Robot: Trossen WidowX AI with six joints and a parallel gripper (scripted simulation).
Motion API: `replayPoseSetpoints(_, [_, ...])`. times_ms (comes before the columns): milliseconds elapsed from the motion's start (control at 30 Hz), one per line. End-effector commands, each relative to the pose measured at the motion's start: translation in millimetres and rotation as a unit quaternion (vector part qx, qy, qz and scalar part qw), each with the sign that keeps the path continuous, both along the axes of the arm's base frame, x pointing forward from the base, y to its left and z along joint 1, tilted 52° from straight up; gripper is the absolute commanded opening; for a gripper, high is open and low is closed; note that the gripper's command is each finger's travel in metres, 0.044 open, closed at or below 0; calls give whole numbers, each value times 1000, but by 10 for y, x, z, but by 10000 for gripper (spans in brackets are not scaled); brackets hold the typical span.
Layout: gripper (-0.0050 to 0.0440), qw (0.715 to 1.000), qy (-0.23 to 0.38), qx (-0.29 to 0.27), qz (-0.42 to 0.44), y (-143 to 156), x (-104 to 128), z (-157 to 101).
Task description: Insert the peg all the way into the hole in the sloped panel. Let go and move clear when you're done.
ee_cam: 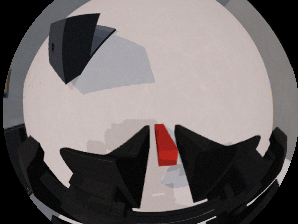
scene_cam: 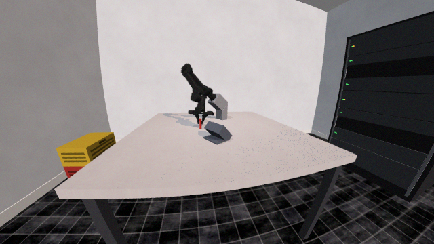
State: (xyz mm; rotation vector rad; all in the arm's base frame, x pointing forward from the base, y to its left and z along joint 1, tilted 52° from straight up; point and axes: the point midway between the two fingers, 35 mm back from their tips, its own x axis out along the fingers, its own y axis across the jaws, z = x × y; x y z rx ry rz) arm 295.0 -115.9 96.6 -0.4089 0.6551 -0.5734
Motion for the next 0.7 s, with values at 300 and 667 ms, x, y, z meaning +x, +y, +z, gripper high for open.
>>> replayPoseSetpoints(300, [37, 1000, -5, -1, 2, 2, 11, 34])
replayPoseSetpoints(667, [0, 1000, -3, 3, 1, 192, -64, 184])
